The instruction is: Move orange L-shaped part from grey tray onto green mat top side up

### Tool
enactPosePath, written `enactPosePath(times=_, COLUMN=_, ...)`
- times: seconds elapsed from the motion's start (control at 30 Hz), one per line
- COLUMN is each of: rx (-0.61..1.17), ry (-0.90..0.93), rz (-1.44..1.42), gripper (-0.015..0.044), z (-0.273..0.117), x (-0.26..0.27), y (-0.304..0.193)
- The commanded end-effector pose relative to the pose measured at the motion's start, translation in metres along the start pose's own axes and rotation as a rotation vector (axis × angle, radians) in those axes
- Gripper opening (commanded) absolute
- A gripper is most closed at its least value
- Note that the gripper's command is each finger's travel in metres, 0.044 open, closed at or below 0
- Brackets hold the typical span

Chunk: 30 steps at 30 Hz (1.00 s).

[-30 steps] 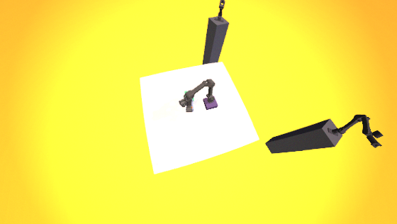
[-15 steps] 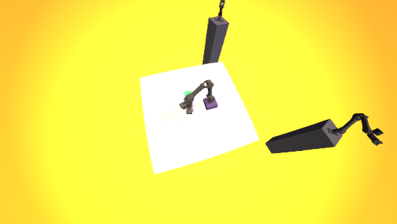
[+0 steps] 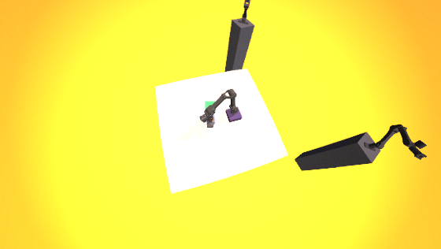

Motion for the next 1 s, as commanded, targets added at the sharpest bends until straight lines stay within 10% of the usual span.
enactPosePath(times=0.0, rx=0.008, ry=-0.007, rz=-0.005, gripper=0.018, z=0.0105, x=-0.0017, y=-0.0024)
enactPosePath(times=0.97, rx=0.003, ry=0.0, rz=-0.002, gripper=0.018, z=0.0159, x=-0.0001, y=-0.0011)
Point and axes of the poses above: the point midway between the two fingers, 35 mm back from their tips, its own z axis out along the fingers, its own x axis across the jaws, y = z × x, the point moved 1 cm from there along -z, back along the fingers, and after that the axes turned 8 degrees about z, right-handed, at the moved point
